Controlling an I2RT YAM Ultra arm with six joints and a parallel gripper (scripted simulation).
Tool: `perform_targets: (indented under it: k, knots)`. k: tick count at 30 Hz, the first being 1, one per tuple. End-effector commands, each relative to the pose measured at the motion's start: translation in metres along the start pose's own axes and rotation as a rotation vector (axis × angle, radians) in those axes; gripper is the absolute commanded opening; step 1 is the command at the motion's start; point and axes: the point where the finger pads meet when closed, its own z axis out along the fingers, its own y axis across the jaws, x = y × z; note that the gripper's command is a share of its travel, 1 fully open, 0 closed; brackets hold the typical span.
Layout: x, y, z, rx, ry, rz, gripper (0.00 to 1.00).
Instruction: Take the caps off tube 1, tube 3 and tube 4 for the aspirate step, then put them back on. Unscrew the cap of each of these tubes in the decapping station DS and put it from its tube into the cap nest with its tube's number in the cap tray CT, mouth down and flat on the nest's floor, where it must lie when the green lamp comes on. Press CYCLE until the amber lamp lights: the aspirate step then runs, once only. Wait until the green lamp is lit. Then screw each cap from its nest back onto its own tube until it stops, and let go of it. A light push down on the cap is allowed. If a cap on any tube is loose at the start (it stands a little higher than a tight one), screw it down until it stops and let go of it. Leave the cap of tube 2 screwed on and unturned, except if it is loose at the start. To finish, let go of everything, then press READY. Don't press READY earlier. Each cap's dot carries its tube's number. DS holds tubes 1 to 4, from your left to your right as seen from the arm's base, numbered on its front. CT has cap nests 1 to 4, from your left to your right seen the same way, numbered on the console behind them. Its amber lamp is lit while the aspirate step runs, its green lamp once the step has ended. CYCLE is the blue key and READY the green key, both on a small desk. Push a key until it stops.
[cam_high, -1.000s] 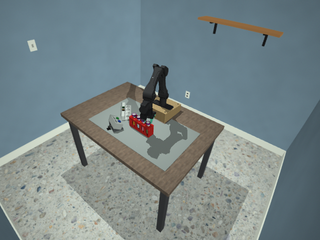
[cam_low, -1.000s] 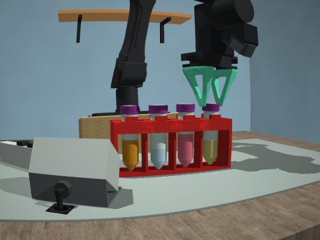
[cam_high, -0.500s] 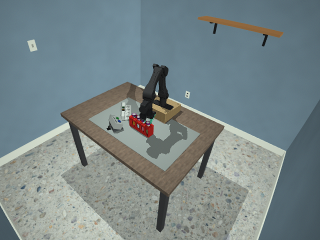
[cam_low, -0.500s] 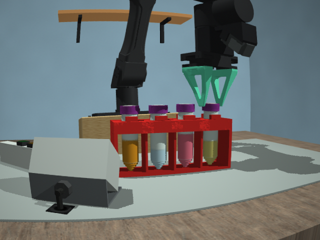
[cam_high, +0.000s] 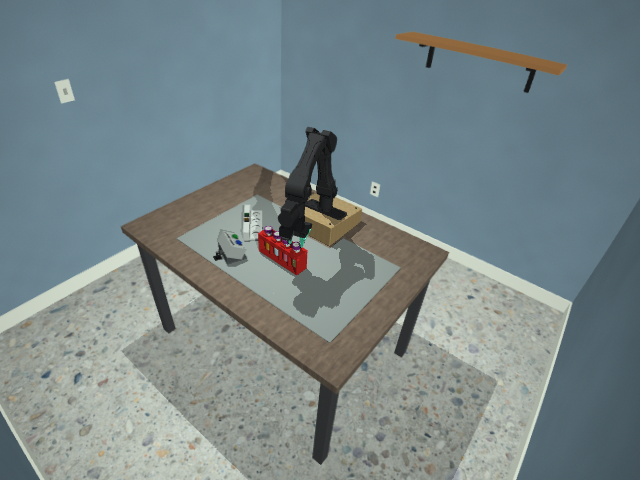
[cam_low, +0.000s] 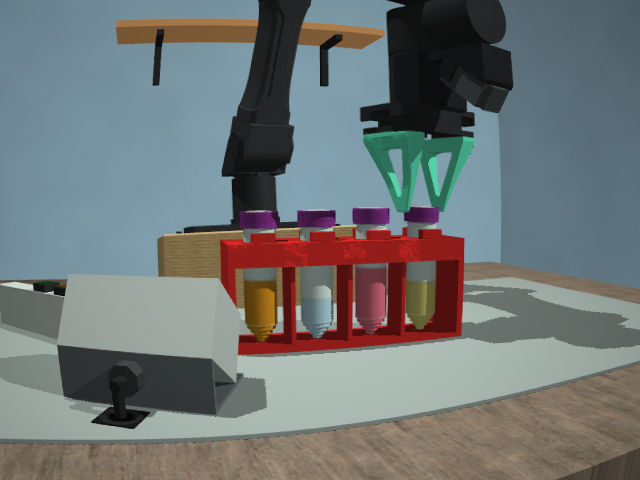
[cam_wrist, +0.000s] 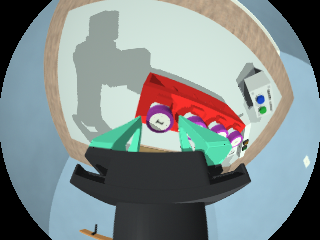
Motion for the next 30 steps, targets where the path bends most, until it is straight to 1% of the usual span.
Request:
perform_targets:
  k: [1, 15, 26, 30]
  knots:
    - [-0.002, 0.0, -0.004, 0.0, -0.014, 0.001, 0.0]
    - [-0.002, 0.0, -0.004, 0.0, -0.014, 0.001, 0.0]
    - [-0.002, 0.0, -0.037, 0.0, -0.015, 0.001, 0.0]
    - [-0.002, 0.0, -0.039, 0.0, -0.015, 0.001, 0.0]
